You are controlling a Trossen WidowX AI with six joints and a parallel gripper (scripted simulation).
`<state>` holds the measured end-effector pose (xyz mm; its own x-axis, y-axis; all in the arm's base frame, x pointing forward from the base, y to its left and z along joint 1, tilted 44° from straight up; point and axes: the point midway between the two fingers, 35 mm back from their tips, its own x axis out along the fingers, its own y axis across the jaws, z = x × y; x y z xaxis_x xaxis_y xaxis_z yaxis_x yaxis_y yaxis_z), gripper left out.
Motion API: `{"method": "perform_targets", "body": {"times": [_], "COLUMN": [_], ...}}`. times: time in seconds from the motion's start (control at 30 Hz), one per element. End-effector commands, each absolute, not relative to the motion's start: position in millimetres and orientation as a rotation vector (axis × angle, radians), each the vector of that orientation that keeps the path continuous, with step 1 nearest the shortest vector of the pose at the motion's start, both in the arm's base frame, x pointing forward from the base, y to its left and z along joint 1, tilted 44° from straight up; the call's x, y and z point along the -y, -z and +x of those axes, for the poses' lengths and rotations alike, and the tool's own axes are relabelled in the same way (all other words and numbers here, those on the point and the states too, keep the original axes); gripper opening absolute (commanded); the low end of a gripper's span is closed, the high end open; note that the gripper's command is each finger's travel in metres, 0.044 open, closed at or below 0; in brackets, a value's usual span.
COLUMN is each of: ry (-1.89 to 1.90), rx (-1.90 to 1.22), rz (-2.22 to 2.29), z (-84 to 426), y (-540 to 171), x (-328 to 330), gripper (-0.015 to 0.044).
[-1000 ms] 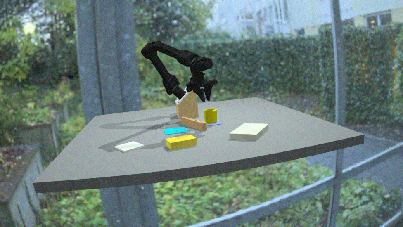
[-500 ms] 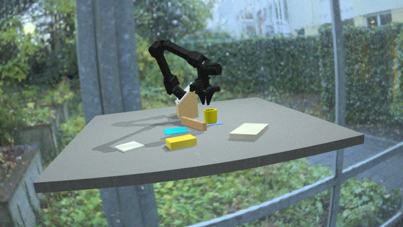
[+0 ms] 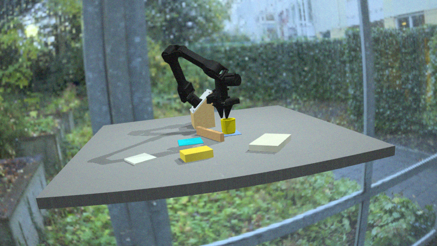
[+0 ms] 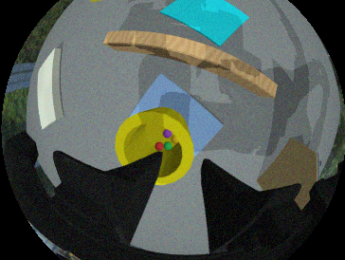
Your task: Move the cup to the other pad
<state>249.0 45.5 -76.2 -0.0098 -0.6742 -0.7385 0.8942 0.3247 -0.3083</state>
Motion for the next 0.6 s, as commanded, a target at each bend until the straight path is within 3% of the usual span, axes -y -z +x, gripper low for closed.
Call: {"method": "perform_targets", "body": {"times": [0.0,0.57], "ry": [1.27,1.272], "rx": [-0.961,-0.959], "rz": [0.272,0.27], "z": [246.7,245.1], "y": [81.9,101.8], "x": [-38.7,-19.1], "gripper": [0.0167,0.0167]}}
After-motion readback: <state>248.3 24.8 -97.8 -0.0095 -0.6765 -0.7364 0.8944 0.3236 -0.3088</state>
